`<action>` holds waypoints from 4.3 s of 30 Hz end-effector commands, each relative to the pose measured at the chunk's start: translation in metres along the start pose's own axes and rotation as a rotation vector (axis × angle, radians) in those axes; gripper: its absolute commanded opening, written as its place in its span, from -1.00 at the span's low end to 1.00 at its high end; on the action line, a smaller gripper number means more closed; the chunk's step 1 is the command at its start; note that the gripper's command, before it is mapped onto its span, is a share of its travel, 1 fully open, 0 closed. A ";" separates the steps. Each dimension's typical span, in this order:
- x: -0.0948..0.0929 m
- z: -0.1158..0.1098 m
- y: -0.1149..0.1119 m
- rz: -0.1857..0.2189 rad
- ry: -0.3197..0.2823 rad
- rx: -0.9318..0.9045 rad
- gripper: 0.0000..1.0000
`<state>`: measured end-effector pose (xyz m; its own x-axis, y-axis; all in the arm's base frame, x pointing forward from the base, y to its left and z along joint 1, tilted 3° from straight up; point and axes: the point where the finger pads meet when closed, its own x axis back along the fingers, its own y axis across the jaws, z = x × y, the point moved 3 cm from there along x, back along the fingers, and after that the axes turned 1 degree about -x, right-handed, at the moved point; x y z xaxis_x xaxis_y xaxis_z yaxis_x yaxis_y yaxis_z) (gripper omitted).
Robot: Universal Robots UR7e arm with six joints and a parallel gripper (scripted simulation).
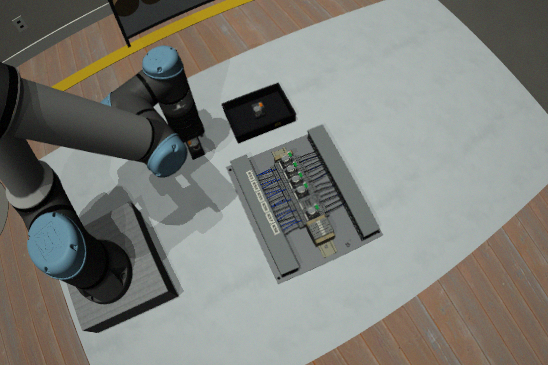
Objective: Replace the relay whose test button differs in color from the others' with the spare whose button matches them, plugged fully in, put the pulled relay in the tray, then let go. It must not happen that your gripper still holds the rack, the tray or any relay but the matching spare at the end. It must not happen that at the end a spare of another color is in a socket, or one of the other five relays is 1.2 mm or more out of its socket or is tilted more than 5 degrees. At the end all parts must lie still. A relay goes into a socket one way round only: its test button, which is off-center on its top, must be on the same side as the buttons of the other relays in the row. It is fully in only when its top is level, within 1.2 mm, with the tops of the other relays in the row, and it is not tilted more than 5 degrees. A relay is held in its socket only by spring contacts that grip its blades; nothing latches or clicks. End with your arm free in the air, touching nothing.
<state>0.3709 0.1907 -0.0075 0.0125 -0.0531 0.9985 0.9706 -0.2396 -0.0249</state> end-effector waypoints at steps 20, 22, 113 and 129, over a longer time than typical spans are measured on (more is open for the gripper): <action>0.000 0.000 0.000 -0.001 0.000 0.000 -1.00; 0.000 0.000 0.000 -0.001 0.000 0.000 -1.00; 0.060 0.000 0.000 -0.001 0.001 0.000 -1.00; 0.091 0.000 0.000 -0.001 0.001 0.000 -1.00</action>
<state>0.3725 0.1861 0.0823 0.0096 -0.0533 0.9985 0.9706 -0.2395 -0.0221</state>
